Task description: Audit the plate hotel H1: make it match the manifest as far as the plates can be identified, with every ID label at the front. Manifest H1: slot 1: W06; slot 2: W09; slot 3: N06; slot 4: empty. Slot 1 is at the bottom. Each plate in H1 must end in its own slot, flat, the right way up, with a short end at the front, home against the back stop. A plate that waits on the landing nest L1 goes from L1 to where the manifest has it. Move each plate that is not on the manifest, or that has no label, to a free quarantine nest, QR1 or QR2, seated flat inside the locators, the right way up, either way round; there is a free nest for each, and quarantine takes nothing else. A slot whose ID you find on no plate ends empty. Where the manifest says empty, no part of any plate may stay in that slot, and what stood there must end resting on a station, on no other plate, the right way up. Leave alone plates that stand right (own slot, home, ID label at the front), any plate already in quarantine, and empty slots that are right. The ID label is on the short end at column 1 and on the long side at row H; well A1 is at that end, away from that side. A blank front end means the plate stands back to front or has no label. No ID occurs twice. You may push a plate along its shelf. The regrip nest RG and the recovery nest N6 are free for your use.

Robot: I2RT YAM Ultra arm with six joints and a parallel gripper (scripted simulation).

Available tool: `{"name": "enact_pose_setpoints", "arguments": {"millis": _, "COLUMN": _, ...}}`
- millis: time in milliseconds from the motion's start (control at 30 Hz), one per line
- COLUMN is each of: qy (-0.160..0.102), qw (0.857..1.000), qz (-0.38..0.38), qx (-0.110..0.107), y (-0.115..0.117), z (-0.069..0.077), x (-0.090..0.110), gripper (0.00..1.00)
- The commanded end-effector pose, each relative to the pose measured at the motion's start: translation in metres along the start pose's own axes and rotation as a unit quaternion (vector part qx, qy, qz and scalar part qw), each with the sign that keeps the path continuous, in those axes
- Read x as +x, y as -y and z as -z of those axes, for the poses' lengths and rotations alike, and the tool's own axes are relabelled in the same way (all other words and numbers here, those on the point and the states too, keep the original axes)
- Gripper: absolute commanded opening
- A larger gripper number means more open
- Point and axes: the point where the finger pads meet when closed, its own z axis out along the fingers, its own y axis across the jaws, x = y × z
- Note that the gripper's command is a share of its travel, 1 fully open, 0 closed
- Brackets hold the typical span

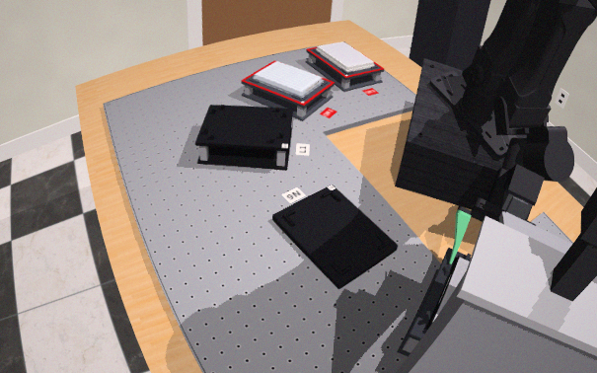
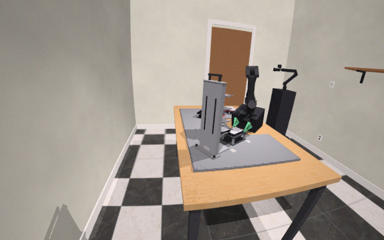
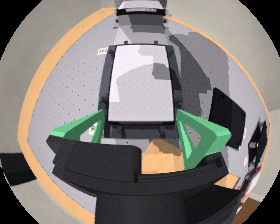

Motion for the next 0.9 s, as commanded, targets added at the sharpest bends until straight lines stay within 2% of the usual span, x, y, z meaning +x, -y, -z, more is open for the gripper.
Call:
{"name": "enact_pose_setpoints", "arguments": {"millis": 0, "qy": -0.003, "qw": 1.000, "qz": 0.005, "qx": 0.004, "y": 0.004, "z": 0.002, "x": 0.009, "gripper": 1.00}}
{"name": "enact_pose_setpoints", "arguments": {"millis": 400, "qy": -0.012, "qw": 1.000, "qz": 0.008, "qx": 0.007, "y": 0.006, "z": 0.001, "x": 0.013, "gripper": 1.00}}
{"name": "enact_pose_setpoints", "arguments": {"millis": 433, "qy": 0.007, "qw": 1.000, "qz": -0.003, "qx": 0.000, "y": 0.000, "z": -0.001, "x": -0.001, "gripper": 0.86}}
{"name": "enact_pose_setpoints", "arguments": {"millis": 867, "qy": 0.007, "qw": 1.000, "qz": -0.003, "qx": 0.000, "y": 0.000, "z": -0.001, "x": -0.001, "gripper": 0.86}}
